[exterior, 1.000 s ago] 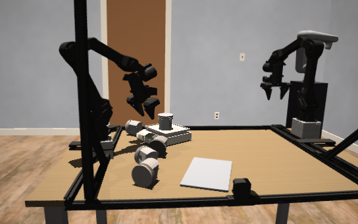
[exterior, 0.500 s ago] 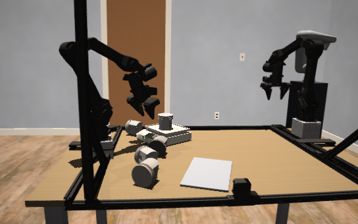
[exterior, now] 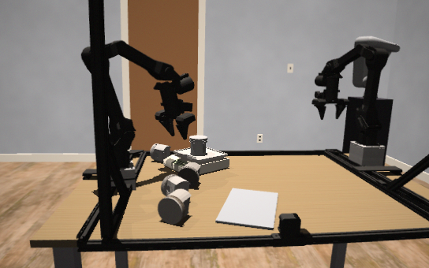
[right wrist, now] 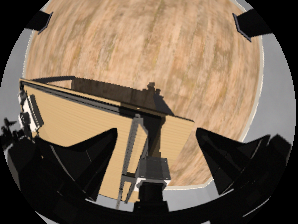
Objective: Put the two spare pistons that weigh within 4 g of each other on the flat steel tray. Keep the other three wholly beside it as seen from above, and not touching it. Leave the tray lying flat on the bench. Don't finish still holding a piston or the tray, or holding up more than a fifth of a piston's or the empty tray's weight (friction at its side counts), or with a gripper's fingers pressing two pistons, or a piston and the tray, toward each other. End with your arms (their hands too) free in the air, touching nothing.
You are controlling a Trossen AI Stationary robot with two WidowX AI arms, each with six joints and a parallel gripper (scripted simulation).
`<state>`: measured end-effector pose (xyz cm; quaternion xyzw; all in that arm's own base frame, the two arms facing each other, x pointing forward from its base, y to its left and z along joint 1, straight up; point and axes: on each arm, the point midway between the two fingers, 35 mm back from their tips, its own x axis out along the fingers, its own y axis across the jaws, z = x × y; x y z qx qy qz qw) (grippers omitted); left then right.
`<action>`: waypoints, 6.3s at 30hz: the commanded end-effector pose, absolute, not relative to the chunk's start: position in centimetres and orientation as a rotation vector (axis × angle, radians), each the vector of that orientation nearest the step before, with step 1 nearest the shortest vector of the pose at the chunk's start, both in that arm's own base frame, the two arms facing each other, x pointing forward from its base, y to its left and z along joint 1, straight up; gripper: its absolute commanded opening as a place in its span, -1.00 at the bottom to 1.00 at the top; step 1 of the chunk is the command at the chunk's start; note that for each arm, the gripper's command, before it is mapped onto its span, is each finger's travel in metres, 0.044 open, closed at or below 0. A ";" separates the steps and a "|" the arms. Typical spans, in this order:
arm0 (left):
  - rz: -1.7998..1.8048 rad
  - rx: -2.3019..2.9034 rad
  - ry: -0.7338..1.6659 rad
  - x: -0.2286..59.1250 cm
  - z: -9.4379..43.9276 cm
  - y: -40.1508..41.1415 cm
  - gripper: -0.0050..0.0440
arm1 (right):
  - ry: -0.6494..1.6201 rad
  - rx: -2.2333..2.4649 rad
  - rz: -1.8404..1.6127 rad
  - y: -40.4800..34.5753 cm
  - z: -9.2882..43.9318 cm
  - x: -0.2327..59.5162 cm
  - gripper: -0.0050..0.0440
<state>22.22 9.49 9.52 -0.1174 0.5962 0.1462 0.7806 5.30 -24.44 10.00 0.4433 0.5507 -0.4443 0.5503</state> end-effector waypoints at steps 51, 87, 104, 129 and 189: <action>0.709 -0.283 0.940 28.0 12.8 8.0 0.75 | 1.303 1.050 -1.050 -24.4 10.0 5.3 1.00; 0.961 -0.300 0.544 27.9 10.4 8.0 0.75 | 1.303 1.050 -1.050 -24.4 10.0 5.3 1.00; 0.961 -0.300 0.544 27.9 7.9 8.0 0.75 | 1.303 1.050 -1.050 -24.4 10.0 5.3 1.00; 0.960 -0.298 0.552 28.0 4.7 8.3 0.75 | 1.303 1.050 -1.050 -24.4 10.0 5.3 1.00; 0.956 -0.298 0.555 30.9 1.2 12.5 -0.15 | 1.303 1.050 -1.050 -24.4 10.0 5.3 1.00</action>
